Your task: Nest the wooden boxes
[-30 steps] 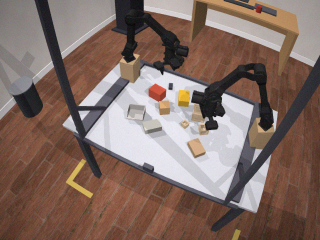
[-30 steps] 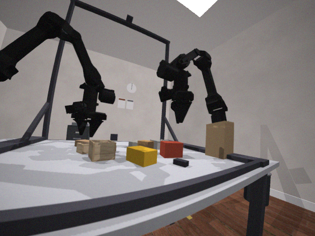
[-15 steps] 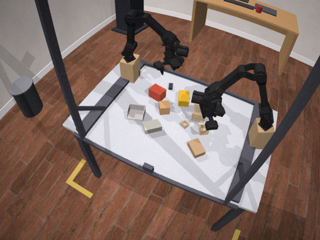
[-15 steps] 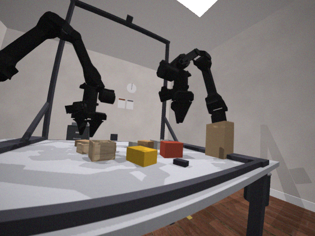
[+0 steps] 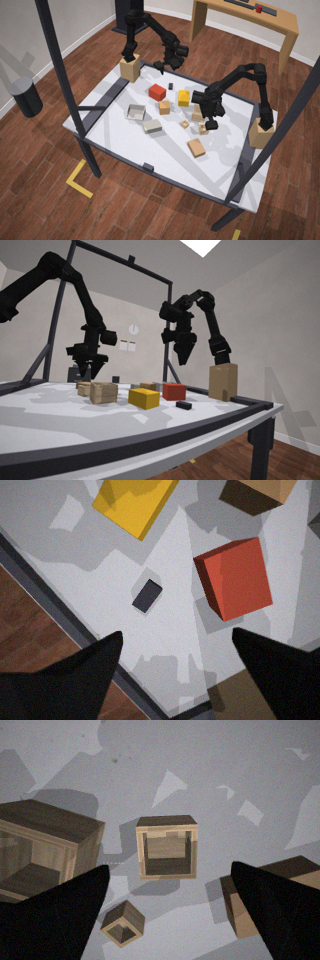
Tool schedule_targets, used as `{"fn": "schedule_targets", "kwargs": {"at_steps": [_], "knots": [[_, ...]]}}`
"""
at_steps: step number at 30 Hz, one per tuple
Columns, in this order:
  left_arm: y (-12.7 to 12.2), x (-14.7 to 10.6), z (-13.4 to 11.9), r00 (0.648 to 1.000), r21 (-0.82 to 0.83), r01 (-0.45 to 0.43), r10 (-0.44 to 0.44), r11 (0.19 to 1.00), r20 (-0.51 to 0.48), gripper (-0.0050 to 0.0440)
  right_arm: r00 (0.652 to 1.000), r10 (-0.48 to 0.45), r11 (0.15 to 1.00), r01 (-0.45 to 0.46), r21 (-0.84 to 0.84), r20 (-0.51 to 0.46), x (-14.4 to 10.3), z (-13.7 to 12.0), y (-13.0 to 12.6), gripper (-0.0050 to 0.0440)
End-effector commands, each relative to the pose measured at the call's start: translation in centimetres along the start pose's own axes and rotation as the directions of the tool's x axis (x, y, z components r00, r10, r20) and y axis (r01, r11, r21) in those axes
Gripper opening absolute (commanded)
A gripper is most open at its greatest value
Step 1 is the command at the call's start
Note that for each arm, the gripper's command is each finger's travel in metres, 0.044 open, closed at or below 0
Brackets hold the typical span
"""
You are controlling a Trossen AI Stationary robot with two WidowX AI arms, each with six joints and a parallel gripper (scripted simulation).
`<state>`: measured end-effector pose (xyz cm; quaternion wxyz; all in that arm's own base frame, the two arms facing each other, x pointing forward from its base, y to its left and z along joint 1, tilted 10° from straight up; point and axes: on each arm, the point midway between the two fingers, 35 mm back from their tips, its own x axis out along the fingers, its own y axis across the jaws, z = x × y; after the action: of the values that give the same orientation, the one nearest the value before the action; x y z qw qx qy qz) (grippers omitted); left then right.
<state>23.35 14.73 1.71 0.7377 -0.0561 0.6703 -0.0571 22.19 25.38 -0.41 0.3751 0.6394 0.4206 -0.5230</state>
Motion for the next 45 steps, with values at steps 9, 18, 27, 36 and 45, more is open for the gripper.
{"fn": "schedule_targets", "kwargs": {"at_steps": [9,18,27,36,45], "knots": [[0.16,-0.51,0.34,1.0,0.003,-0.013,0.013,1.0,0.016,0.04,1.0,0.007,1.0,-0.007,-0.002,-0.019,-0.52,-0.42,0.15,0.0376],[0.16,-0.51,0.34,1.0,0.003,-0.013,0.013,1.0,0.016,0.04,1.0,0.008,0.944,-0.014,-0.33,-0.02,-0.52,-0.64,0.21,0.016],[0.16,-0.51,0.34,1.0,0.003,-0.013,0.013,1.0,0.016,0.04,1.0,0.007,0.741,-0.017,-0.672,-0.018,-0.43,-0.71,0.24,0.0],[0.16,-0.51,0.34,1.0,0.003,-0.013,0.013,1.0,0.016,0.04,1.0,0.006,0.392,-0.015,-0.92,-0.014,-0.32,-0.71,0.22,0.0],[0.16,-0.51,0.34,1.0,0.003,-0.013,0.013,1.0,0.016,0.04,1.0,0.006,0.06,-0.014,-0.998,-0.014,-0.33,-0.75,0.23,0.0]]}}
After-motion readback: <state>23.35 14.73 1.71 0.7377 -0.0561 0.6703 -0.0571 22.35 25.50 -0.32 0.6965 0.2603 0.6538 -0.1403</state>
